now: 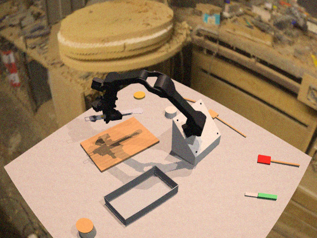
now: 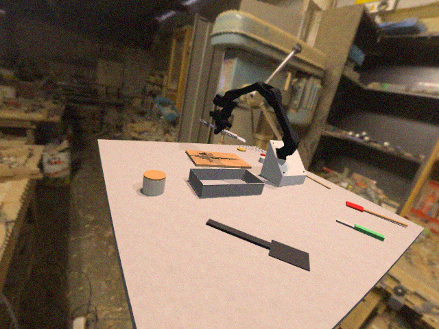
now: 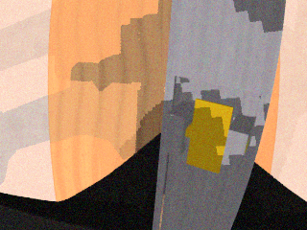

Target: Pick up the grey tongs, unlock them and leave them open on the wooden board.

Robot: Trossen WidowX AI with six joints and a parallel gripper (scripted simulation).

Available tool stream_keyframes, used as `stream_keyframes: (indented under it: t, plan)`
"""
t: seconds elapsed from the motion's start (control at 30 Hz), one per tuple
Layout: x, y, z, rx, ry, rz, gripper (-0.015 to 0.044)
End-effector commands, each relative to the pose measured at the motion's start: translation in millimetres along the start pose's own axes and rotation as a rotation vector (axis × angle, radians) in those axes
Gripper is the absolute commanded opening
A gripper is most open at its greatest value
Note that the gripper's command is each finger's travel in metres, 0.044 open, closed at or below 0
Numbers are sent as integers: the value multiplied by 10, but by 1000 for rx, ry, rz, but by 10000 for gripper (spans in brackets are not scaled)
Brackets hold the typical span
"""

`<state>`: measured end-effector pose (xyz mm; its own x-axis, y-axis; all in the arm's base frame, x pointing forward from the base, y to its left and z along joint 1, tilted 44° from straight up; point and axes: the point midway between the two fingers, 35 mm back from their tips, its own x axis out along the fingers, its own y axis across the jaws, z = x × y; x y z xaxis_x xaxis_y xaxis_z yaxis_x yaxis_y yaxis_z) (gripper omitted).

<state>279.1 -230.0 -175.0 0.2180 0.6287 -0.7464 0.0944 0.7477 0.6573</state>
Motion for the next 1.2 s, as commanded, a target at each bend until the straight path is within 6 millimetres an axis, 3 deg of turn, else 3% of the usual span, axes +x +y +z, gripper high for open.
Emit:
stream_keyframes:
  t: [0.0,0.57,1.17]
  plan:
    - [-90,-37,54,13,-103,-11,-150]
    - [-394,-103,57,30,-507,-7,-150]
    - [-835,90,-115,-26,-876,33,-150]
